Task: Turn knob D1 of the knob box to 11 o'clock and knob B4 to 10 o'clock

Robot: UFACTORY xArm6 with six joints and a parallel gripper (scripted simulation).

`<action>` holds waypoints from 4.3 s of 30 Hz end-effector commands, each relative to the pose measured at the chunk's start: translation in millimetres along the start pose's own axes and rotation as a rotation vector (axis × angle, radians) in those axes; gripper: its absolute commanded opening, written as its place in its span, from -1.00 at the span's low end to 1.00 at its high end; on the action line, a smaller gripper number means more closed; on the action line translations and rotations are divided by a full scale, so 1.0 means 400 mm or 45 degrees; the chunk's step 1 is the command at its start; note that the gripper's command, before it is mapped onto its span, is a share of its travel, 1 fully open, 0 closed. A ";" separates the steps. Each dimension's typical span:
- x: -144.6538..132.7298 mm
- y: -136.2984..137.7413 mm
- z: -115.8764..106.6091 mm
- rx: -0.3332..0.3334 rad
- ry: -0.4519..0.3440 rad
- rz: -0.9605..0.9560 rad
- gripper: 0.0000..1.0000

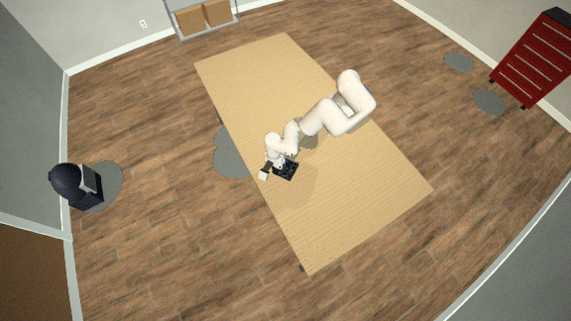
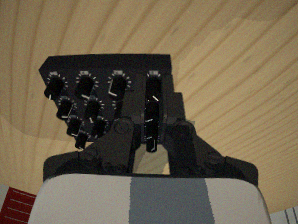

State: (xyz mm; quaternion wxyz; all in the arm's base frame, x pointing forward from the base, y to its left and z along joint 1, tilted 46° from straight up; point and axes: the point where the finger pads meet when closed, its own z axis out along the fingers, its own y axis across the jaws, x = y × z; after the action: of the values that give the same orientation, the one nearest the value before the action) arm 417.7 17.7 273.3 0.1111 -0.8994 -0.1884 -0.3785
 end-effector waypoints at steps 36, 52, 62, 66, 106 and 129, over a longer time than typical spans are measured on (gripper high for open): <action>0.003 0.001 -0.002 -0.006 -0.002 0.243 -0.61; 0.003 0.001 -0.016 -0.006 -0.002 0.243 -0.61; 0.003 0.000 -0.068 -0.006 -0.002 0.243 -0.61; 0.003 0.000 -0.086 -0.006 -0.002 0.242 -0.61; 0.004 -0.001 -0.320 -0.007 -0.003 0.242 1.00; 0.004 -0.001 -0.376 -0.007 -0.003 0.242 1.00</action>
State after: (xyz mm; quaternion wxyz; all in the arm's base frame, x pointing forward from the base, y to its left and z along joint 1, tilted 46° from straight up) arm 322.4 -32.7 376.7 0.1448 -0.9143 -0.1012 -0.3645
